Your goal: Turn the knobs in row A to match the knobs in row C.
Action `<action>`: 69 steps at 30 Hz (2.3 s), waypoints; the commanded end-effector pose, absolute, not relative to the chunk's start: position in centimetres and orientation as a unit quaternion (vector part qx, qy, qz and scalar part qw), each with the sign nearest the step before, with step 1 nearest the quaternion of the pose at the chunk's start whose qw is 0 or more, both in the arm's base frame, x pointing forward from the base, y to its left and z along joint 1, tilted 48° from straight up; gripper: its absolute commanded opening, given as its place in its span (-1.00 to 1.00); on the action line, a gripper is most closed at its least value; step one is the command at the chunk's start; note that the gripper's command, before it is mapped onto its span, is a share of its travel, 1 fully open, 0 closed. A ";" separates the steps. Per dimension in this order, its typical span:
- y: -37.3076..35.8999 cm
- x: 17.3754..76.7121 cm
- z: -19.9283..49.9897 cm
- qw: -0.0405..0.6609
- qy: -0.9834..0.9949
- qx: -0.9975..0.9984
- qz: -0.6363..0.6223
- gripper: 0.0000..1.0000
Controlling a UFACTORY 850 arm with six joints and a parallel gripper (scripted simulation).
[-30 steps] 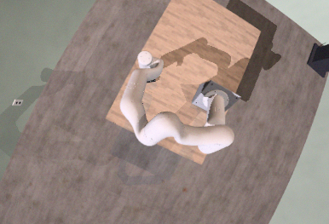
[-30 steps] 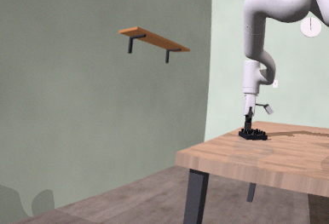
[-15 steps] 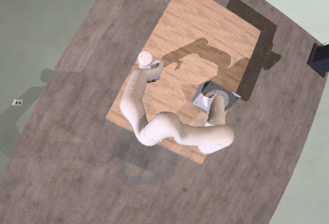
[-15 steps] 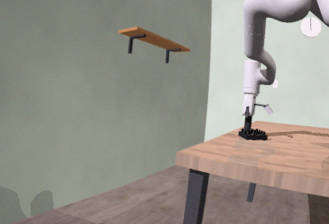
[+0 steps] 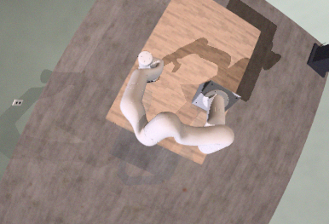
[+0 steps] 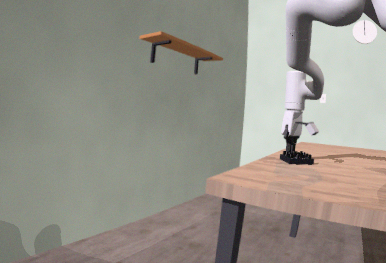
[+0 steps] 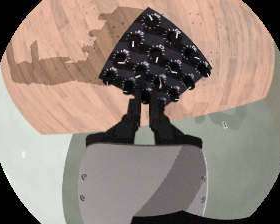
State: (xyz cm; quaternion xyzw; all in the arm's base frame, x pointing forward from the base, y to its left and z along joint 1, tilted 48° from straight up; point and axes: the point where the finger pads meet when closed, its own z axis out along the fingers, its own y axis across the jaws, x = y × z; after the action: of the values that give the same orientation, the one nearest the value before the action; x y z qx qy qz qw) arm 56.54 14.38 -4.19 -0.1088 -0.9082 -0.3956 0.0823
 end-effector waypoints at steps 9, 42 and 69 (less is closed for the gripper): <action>14.3 56.6 -4.1 0.142 -0.884 -0.236 -0.377 -0.84; 14.3 56.6 -4.1 0.195 -0.841 -0.361 -0.353 -0.84; 14.3 56.6 -4.1 0.195 -0.841 -0.361 -0.353 -0.61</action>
State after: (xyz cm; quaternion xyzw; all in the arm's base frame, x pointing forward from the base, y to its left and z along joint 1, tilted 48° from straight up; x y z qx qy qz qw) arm 56.56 14.37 -4.18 -0.3612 -0.8409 -0.3524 0.1958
